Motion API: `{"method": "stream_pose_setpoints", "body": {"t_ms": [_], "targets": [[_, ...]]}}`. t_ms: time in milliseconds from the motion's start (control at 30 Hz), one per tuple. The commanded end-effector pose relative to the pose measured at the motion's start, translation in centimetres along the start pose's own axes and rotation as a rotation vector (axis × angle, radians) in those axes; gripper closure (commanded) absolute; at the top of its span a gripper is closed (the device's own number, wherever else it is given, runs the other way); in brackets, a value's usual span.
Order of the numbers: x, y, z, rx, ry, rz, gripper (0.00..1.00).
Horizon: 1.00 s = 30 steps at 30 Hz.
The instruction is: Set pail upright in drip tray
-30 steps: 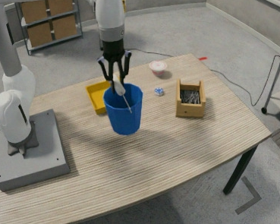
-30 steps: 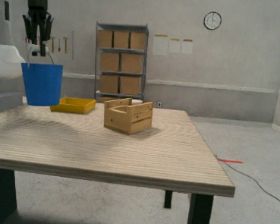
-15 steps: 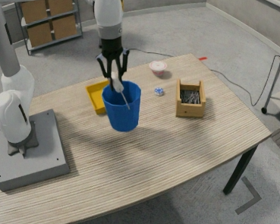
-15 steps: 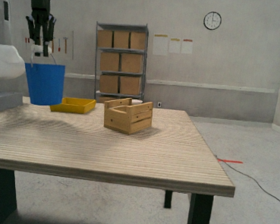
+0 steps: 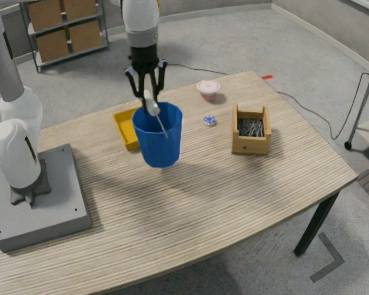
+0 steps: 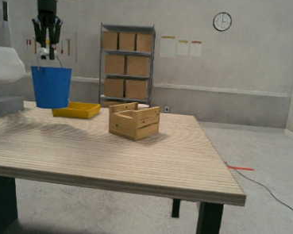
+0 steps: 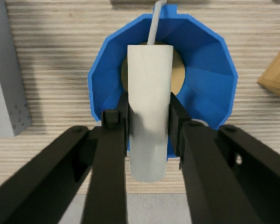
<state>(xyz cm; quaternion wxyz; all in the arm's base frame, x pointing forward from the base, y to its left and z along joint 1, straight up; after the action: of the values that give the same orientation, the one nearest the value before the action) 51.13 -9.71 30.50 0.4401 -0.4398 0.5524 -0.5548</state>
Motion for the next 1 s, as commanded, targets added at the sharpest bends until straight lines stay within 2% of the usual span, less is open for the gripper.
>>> {"method": "stream_pose_setpoints", "body": {"t_ms": [0,967], "targets": [[-1.4,0.0,-0.5,-0.006,-0.001,0.002,0.9],[-8.9,-0.1,-1.8,-0.006,-0.001,0.002,0.9]]}}
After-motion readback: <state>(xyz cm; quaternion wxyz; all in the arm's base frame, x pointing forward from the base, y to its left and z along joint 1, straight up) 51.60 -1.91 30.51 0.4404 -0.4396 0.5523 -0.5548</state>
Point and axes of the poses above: the point where the finger pads meet when closed, its own y axis out along the fingers, its own z axis across the jaws, x = y × z, the point moved 5 cm from there along -y, back along the fingers, and after that the axes turned 11 degrees about y, right-handed, at the moved point
